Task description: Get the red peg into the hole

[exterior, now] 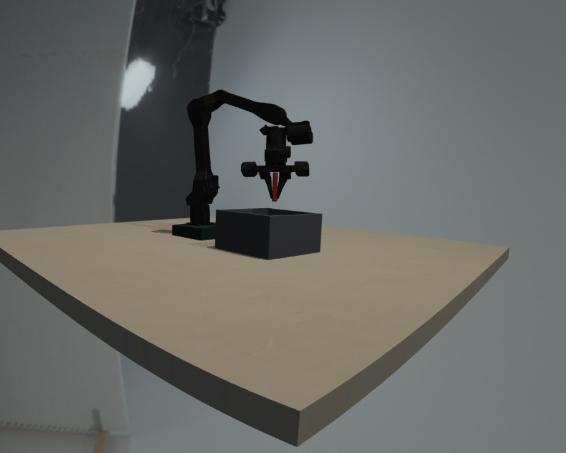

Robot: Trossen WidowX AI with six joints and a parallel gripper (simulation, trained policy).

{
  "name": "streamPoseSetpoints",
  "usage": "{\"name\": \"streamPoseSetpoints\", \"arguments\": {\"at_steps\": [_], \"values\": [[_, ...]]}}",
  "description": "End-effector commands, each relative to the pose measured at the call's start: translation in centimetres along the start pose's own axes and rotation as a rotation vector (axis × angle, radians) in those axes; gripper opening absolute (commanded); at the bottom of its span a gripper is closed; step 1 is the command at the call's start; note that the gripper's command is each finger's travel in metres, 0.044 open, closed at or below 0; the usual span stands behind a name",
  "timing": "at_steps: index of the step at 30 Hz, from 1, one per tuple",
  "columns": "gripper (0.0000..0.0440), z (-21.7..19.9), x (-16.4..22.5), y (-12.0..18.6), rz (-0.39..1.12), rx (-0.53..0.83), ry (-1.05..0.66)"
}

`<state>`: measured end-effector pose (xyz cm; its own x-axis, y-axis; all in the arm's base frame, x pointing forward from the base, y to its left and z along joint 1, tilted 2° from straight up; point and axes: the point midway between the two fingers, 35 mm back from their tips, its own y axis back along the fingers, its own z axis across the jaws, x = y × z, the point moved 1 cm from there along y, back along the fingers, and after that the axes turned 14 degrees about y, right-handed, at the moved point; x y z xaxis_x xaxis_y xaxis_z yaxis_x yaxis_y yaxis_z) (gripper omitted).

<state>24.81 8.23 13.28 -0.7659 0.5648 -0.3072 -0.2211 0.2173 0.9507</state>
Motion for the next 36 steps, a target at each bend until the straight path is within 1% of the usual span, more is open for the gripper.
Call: {"name": "streamPoseSetpoints", "arguments": {"at_steps": [1,9,17,24,30,32,33,36], "values": [[0.0,-0.4,-2.0,-0.2,-0.021,0.009,-0.034],[0.0,-1.3,-5.3,-1.9,-0.038,0.028,-0.065],[0.0,-2.1,-7.8,-4.2,-0.022,0.033,-0.046],[0.0,-2.7,-9.0,-6.3,0.015,0.025,0.003],[0.0,-2.9,-9.0,-8.1,0.055,0.011,0.055],[0.0012,-2.9,-8.8,-8.7,0.073,0.008,0.074],[0.0027,-2.9,-8.7,-9.0,0.083,0.006,0.083],[0.0095,-2.9,-8.6,-9.8,0.107,0.002,0.1]]}}
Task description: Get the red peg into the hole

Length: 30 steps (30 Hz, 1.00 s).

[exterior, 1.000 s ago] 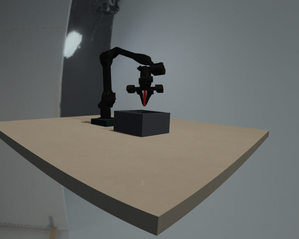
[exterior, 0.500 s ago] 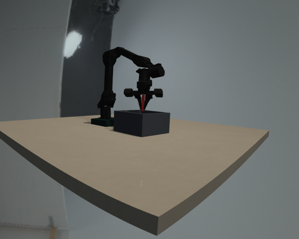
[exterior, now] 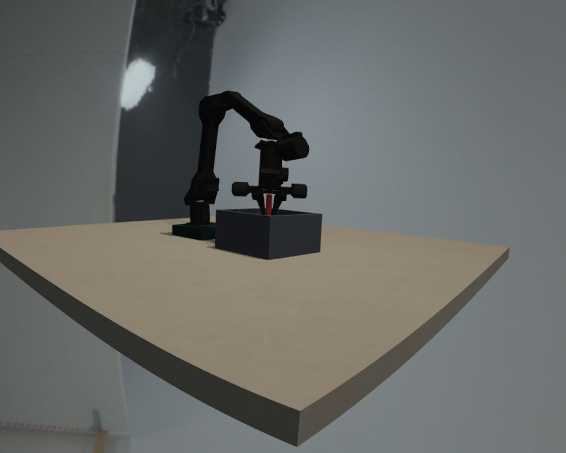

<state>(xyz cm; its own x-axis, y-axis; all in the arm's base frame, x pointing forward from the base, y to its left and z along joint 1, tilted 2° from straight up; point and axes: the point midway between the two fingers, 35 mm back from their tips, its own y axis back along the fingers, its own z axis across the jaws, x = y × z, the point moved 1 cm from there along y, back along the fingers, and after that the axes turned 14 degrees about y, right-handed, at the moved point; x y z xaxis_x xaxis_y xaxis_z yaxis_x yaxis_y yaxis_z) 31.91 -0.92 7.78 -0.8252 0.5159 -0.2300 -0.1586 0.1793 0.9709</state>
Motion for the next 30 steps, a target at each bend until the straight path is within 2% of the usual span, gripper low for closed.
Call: {"name": "streamPoseSetpoints", "arguments": {"at_steps": [1,3,6,8,17,30], "values": [[0.0121,-0.1,0.3,-1.2,0.038,-0.004,0.025],[0.0166,-0.2,0.2,-1.6,0.051,-0.007,0.022],[0.0174,-0.4,-0.5,-1.5,0.052,-0.006,0.048],[0.0205,-0.3,-0.9,-1.3,0.055,-0.014,0.052],[0.0437,1.2,-3.6,0.1,0.067,-0.076,0.05],[0.044,4.5,-6.9,2.8,0.076,-0.191,0.072]]}}
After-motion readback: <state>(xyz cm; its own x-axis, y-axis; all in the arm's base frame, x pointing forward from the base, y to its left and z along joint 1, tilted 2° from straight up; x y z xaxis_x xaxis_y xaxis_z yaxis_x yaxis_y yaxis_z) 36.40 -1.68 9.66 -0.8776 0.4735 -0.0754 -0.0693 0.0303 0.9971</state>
